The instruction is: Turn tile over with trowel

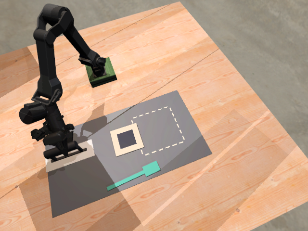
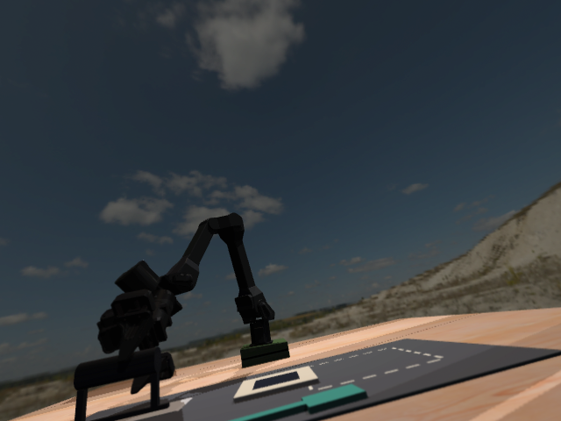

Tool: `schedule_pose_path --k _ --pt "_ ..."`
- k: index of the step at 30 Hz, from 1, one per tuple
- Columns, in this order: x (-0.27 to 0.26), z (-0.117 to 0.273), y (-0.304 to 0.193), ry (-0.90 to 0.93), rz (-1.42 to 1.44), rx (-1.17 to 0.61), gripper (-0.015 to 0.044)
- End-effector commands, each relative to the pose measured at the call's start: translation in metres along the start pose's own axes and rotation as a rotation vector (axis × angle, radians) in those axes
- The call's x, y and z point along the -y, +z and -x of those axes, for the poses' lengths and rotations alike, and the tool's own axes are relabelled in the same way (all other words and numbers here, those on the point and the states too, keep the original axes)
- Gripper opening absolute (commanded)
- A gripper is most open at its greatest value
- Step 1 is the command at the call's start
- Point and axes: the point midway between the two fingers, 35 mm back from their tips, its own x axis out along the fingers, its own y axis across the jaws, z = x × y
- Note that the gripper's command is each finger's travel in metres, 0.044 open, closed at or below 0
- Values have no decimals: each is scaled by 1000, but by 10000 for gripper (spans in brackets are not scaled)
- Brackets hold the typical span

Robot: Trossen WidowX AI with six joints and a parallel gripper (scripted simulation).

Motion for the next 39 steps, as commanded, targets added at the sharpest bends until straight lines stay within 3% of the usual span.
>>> schedule_pose_path --k 1,5,11,32,39 --pt "-2 -7 1 3 -1 6 300" --pt "-2 -11 1 3 -1 6 300" --pt "-2 -11 1 3 -1 6 142" --pt "-2 -11 1 3 -1 6 3" --pt "-34 14 1 4 -1 3 0"
